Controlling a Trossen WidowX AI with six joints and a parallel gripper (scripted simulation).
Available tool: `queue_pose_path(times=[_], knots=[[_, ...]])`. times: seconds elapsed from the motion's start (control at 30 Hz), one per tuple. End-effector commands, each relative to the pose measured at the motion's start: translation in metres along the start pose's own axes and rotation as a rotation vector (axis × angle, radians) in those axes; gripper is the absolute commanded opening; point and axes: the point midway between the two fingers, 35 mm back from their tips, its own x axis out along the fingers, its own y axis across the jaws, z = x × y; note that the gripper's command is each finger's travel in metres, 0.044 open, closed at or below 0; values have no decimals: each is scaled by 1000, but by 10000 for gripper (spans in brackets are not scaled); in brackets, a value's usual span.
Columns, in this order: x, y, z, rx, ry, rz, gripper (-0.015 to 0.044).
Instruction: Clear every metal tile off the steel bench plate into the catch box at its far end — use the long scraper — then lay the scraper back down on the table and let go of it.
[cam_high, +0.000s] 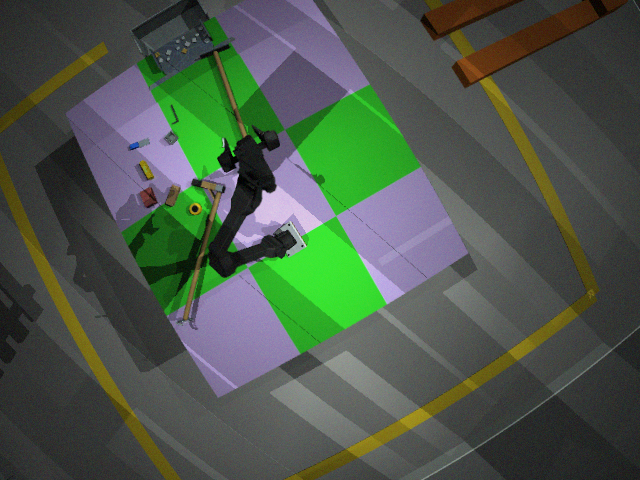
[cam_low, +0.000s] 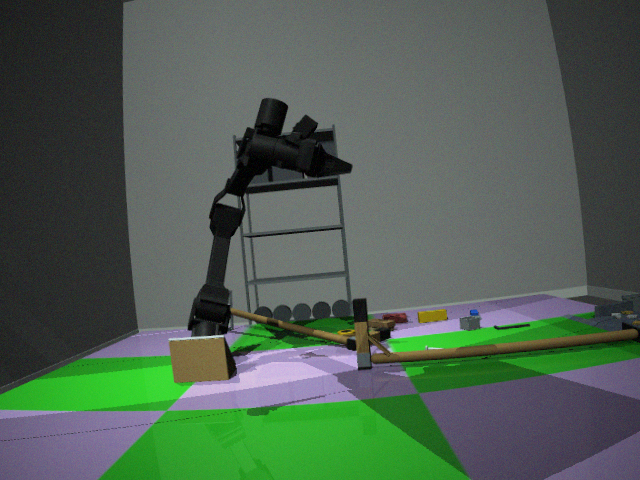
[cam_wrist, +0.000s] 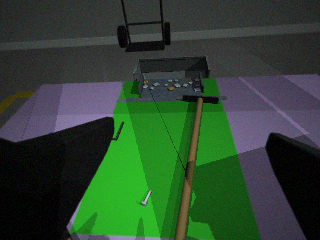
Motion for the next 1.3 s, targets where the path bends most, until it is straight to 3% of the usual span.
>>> queue_pose_path(times=[0.0, 0.53, 1.27], knots=[[-16, 6, -2, -29, -32, 10, 440], [-66, 25, -17, -115, -136, 29, 440], [-66, 24, -17, -116, -137, 29, 440]])
